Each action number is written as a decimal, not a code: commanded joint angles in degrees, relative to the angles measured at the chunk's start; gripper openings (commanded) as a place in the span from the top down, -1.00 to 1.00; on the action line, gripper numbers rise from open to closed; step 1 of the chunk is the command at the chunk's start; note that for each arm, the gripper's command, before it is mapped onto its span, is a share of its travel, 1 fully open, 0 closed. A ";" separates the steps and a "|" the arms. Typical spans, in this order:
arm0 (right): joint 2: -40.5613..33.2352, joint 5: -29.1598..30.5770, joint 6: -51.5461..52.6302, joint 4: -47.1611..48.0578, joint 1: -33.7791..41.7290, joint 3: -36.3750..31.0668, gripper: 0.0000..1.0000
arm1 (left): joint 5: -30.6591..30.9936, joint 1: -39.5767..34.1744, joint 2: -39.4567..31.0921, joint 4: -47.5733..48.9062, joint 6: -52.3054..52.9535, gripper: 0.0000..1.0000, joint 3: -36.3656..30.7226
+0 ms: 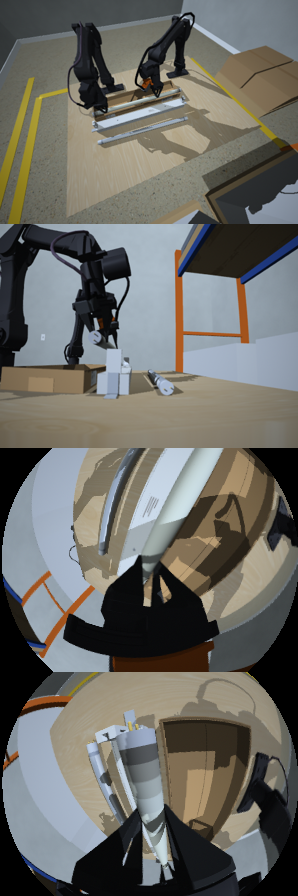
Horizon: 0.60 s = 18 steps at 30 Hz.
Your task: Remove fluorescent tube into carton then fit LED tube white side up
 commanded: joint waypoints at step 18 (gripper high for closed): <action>-1.30 0.24 0.51 -0.05 0.17 1.20 0.78 | -0.02 0.06 -0.67 1.41 -0.30 0.78 1.43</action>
